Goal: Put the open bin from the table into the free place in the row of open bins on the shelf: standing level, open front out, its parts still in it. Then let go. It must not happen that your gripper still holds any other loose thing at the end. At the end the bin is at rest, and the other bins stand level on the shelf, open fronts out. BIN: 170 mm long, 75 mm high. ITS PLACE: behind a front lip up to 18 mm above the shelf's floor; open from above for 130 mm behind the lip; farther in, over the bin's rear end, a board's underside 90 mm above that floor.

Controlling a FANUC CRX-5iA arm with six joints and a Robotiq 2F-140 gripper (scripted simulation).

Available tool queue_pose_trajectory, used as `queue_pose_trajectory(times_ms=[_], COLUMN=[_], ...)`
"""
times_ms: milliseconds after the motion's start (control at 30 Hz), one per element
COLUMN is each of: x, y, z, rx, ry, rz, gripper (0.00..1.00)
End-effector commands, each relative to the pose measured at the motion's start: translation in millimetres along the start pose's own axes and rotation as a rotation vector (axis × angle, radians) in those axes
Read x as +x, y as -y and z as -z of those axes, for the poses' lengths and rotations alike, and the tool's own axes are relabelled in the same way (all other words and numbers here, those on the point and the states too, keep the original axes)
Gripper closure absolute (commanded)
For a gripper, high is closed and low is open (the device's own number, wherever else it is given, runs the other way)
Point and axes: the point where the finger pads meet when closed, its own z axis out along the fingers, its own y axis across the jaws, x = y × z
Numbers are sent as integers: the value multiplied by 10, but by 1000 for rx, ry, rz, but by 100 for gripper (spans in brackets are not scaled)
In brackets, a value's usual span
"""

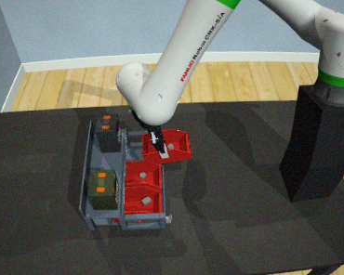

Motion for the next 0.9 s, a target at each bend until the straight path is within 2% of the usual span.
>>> queue_pose_trajectory(times_ms=[0, 867], x=[24, 142], y=[0, 0], z=[6, 29], rx=[0, 0], ry=[0, 0], rz=[0, 0], gripper=[100, 100])
